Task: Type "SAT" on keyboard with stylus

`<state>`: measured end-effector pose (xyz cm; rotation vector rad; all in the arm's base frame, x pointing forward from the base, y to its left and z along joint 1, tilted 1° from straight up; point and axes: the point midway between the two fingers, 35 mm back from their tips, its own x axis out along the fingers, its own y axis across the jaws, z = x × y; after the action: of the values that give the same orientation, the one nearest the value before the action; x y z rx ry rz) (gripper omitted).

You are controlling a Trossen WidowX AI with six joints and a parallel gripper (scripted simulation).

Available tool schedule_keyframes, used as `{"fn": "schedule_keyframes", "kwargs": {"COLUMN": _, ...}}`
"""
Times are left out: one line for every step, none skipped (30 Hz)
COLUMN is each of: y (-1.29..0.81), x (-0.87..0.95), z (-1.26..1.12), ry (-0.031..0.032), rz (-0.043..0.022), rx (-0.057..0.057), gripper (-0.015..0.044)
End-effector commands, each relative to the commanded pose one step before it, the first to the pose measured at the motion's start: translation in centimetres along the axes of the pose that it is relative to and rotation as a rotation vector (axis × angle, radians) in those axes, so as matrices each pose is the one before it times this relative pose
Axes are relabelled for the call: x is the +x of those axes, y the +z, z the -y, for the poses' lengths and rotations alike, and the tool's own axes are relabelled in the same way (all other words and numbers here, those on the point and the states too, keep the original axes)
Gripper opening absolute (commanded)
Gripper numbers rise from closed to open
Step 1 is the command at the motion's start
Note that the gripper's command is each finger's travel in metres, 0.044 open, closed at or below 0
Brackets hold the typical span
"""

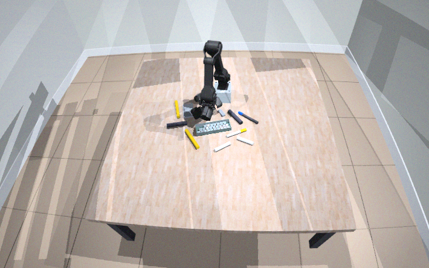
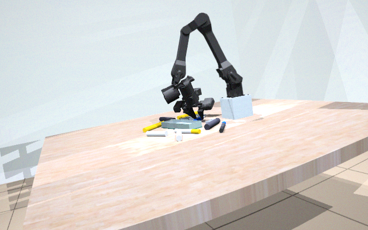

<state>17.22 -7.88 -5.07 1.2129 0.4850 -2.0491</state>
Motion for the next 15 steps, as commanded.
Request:
{"fn": "schedule_keyframes", "kwargs": {"y": 0.0, "x": 0.0, "z": 0.0, "ry": 0.0, "rz": 0.0, "rx": 0.0, "gripper": 0.0124}}
{"fn": "schedule_keyframes", "kwargs": {"y": 0.0, "x": 0.0, "z": 0.0, "ry": 0.0, "rz": 0.0, "rx": 0.0, "gripper": 0.0098}}
{"fn": "schedule_keyframes", "kwargs": {"y": 0.0, "x": 0.0, "z": 0.0, "ry": 0.0, "rz": 0.0, "rx": 0.0, "gripper": 0.0071}}
{"fn": "schedule_keyframes", "kwargs": {"y": 0.0, "x": 0.0, "z": 0.0, "ry": 0.0, "rz": 0.0, "rx": 0.0, "gripper": 0.0045}}
{"fn": "schedule_keyframes", "kwargs": {"y": 0.0, "x": 0.0, "z": 0.0, "ry": 0.0, "rz": 0.0, "rx": 0.0, "gripper": 0.0019}}
{"fn": "schedule_keyframes", "kwargs": {"y": 0.0, "x": 0.0, "z": 0.0, "ry": 0.0, "rz": 0.0, "rx": 0.0, "gripper": 0.0012}}
{"fn": "schedule_keyframes", "kwargs": {"y": 0.0, "x": 0.0, "z": 0.0, "ry": 0.0, "rz": 0.0, "rx": 0.0, "gripper": 0.0005}}
{"fn": "schedule_keyframes", "kwargs": {"y": 0.0, "x": 0.0, "z": 0.0, "ry": 0.0, "rz": 0.0, "rx": 0.0, "gripper": 0.0}}
{"fn": "schedule_keyframes", "kwargs": {"y": 0.0, "x": 0.0, "z": 0.0, "ry": 0.0, "rz": 0.0, "rx": 0.0, "gripper": 0.0}}
{"fn": "schedule_keyframes", "kwargs": {"y": 0.0, "x": 0.0, "z": 0.0, "ry": 0.0, "rz": 0.0, "rx": 0.0, "gripper": 0.0}}
{"fn": "schedule_keyframes", "kwargs": {"y": 0.0, "x": 0.0, "z": 0.0, "ry": 0.0, "rz": 0.0, "rx": 0.0, "gripper": 0.0}}
{"fn": "schedule_keyframes", "kwargs": {"y": 0.0, "x": 0.0, "z": 0.0, "ry": 0.0, "rz": 0.0, "rx": 0.0, "gripper": 0.0}}
{"fn": "schedule_keyframes", "kwargs": {"y": 0.0, "x": 0.0, "z": 0.0, "ry": 0.0, "rz": 0.0, "rx": 0.0, "gripper": 0.0}}
{"fn": "schedule_keyframes", "kwargs": {"y": 0.0, "x": 0.0, "z": 0.0, "ry": 0.0, "rz": 0.0, "rx": 0.0, "gripper": 0.0}}
{"fn": "schedule_keyframes", "kwargs": {"y": 0.031, "x": -0.065, "z": -0.007, "ry": 0.0, "rz": 0.00001, "rx": 0.0, "gripper": 0.0}}
